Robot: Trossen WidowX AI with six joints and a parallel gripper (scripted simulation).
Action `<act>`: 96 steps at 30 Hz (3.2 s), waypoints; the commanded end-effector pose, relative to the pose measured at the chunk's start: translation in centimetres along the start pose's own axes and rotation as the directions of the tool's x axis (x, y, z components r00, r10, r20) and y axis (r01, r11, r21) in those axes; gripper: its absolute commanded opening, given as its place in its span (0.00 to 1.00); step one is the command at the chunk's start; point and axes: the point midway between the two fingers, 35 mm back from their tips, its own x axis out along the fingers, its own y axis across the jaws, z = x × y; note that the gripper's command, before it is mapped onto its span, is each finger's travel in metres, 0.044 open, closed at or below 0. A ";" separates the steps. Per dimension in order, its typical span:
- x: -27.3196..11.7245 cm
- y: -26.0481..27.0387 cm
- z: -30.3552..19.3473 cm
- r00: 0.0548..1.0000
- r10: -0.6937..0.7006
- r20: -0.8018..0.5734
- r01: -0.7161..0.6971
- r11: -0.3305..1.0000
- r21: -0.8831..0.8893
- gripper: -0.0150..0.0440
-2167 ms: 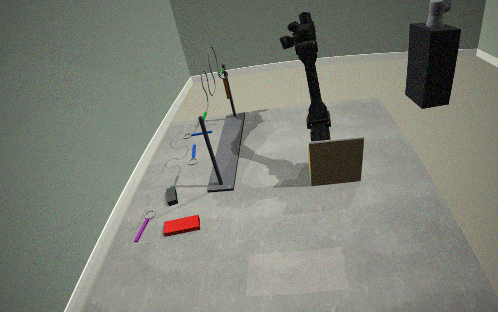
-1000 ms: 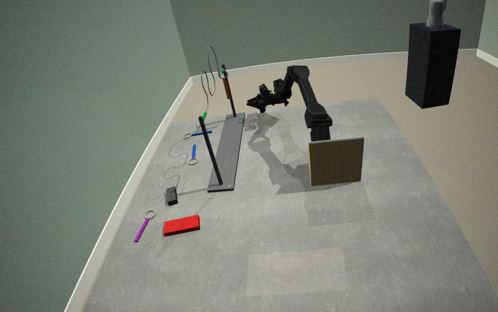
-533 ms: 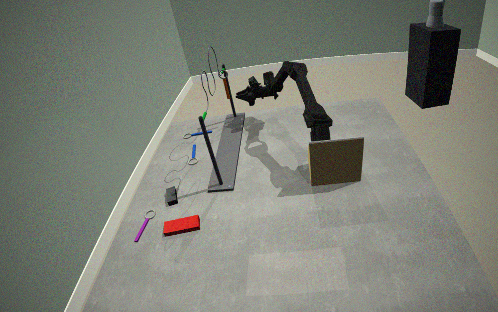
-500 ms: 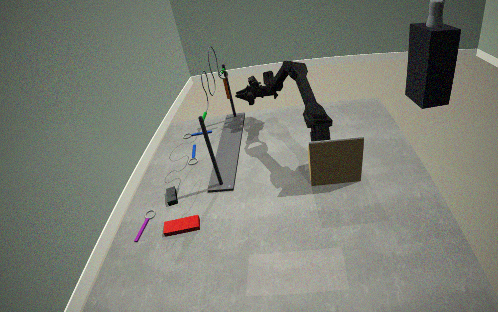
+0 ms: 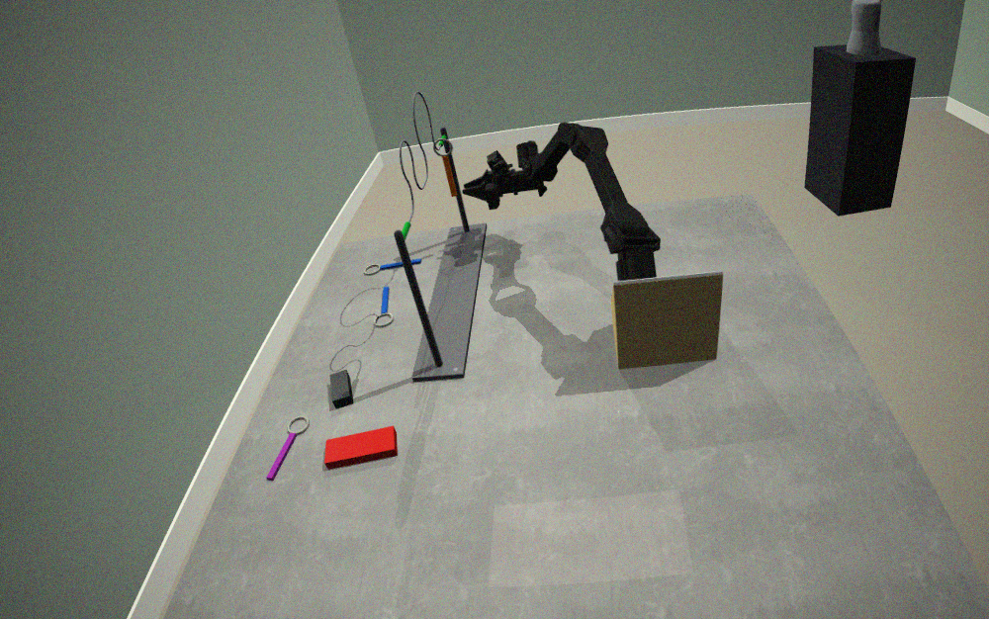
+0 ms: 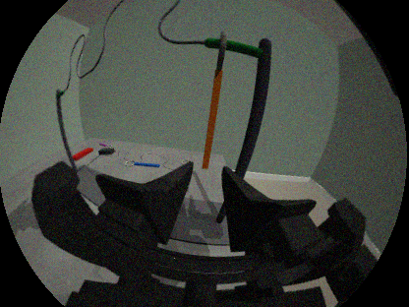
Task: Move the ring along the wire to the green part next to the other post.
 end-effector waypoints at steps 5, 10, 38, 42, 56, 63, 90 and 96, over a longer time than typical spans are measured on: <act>1.4 -0.1 0.0 1.000 -0.003 -0.002 0.003 1.000 0.005 0.53; 2.1 -0.1 0.0 1.000 -0.004 -0.002 0.004 1.000 0.005 0.53; 5.7 0.1 0.1 1.000 -0.006 0.001 0.006 1.000 0.006 0.53; 5.7 0.1 0.1 1.000 -0.006 0.001 0.006 1.000 0.006 0.53; 5.6 0.2 0.2 1.000 -0.003 0.006 0.003 1.000 0.001 0.48; 5.6 0.2 0.2 1.000 -0.003 0.006 0.003 1.000 0.001 0.17; 5.6 0.3 1.6 1.000 -0.009 0.006 0.009 1.000 0.005 0.00; 5.6 0.3 1.6 1.000 -0.009 0.006 0.009 1.000 0.005 0.00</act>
